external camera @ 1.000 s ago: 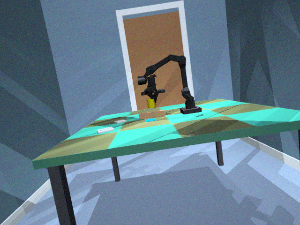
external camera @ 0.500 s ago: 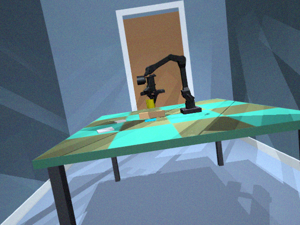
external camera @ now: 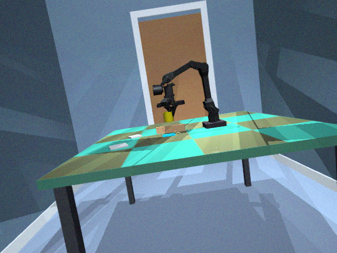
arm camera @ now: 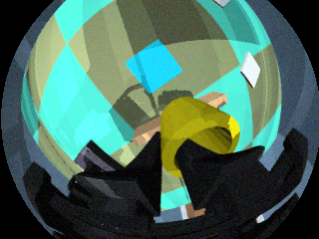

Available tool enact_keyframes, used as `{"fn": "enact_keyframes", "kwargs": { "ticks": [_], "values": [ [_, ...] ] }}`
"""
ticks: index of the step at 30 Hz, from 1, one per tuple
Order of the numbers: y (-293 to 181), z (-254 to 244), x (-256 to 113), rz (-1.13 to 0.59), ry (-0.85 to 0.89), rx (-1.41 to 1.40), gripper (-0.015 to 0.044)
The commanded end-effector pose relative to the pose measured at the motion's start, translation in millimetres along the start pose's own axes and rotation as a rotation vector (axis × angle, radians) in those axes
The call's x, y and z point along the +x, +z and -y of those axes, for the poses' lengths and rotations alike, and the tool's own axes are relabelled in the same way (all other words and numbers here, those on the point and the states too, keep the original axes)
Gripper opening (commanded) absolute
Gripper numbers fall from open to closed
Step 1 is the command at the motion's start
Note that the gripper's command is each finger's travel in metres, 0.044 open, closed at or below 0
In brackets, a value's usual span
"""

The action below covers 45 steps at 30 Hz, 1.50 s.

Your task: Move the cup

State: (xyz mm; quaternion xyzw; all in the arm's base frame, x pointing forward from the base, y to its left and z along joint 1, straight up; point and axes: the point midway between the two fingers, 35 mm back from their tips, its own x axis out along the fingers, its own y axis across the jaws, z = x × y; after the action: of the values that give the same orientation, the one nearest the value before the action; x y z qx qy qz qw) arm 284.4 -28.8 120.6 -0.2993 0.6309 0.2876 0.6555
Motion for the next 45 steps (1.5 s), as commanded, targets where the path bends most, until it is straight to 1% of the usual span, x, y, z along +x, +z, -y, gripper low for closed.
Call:
{"fn": "enact_keyframes", "kwargs": {
  "ticks": [1, 36, 45],
  "values": [
    [9.4, -3.0, -0.1, 0.002, 0.005, 0.0, 0.0],
    [84.0, -32.0, -3.2, 0.01, 0.008, 0.0, 0.0],
    [84.1, -31.8, 4.3, 0.01, 0.008, 0.0, 0.0]
  ]
}}
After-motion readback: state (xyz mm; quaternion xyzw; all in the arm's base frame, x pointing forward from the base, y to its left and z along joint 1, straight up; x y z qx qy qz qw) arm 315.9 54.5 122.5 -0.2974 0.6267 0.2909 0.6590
